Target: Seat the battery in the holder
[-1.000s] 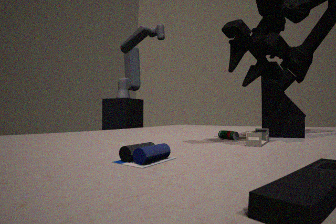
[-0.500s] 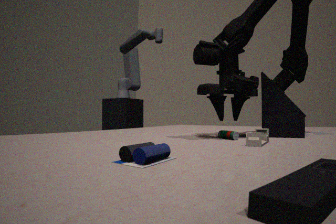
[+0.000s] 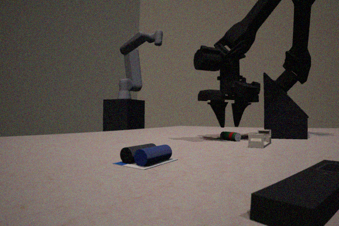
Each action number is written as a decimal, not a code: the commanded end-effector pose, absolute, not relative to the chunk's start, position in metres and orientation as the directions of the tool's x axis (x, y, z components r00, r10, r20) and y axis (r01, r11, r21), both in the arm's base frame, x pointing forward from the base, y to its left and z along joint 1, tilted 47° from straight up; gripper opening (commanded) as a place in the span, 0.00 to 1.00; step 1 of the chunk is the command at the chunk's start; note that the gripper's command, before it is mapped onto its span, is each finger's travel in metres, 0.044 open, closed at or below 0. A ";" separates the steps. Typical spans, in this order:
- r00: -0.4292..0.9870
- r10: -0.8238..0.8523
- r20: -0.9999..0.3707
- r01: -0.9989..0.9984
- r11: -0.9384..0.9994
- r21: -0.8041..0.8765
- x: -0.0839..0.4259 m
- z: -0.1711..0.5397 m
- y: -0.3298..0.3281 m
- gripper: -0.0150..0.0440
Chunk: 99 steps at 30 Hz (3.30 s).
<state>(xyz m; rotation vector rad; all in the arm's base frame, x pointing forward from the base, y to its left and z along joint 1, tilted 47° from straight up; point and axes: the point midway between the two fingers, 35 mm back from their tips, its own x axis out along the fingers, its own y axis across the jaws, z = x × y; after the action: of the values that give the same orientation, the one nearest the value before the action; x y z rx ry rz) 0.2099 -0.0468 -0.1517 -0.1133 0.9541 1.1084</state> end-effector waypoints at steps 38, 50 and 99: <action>0.110 0.712 -0.693 -0.792 0.484 0.371 0.209 -0.156 -0.042 0.39; 0.109 0.709 -0.697 -0.682 0.563 0.467 0.221 -0.128 -0.054 0.39; -0.156 0.732 -0.663 0.114 0.680 0.724 0.286 -0.075 0.016 0.39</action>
<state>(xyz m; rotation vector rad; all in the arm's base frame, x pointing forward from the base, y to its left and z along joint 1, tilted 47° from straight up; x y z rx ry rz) 0.2860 0.0169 -0.0730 0.7027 1.6538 0.6227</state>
